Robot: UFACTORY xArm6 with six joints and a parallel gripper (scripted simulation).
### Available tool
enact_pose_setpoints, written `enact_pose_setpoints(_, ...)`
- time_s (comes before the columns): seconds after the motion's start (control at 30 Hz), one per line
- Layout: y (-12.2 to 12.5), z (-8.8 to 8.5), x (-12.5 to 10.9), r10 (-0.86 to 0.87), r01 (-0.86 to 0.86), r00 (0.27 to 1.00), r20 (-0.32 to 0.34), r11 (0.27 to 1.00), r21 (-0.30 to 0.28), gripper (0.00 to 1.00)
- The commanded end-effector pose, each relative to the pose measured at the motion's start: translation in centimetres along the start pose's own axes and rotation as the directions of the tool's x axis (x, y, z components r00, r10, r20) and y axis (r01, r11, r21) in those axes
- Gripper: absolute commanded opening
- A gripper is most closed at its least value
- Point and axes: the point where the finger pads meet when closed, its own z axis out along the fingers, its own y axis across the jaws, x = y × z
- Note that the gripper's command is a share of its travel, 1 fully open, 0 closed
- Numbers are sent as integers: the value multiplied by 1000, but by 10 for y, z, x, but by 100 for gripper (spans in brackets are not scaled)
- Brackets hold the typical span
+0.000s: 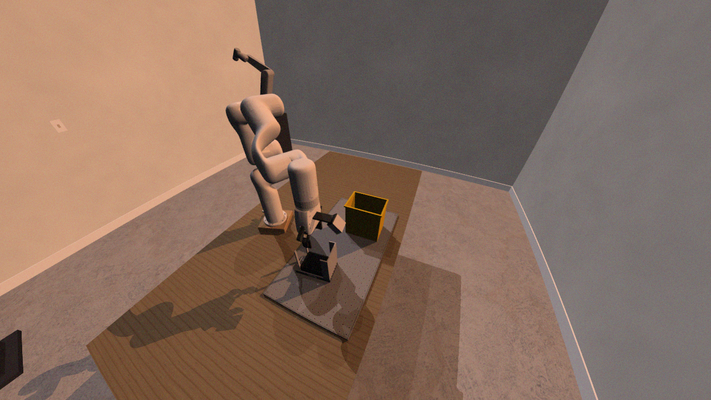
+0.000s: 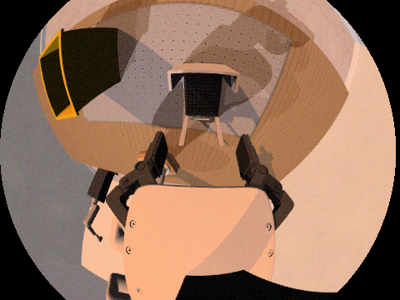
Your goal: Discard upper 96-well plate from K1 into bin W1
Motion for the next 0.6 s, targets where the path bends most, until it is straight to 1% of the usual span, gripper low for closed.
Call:
enact_pose_setpoints(0.0, 1, 7, 1, 0, 0, 1000, -4, 1000, -2, 100)
enact_pose_setpoints(0.57, 1, 32, 1, 0, 0, 1000, -3, 1000, -2, 100)
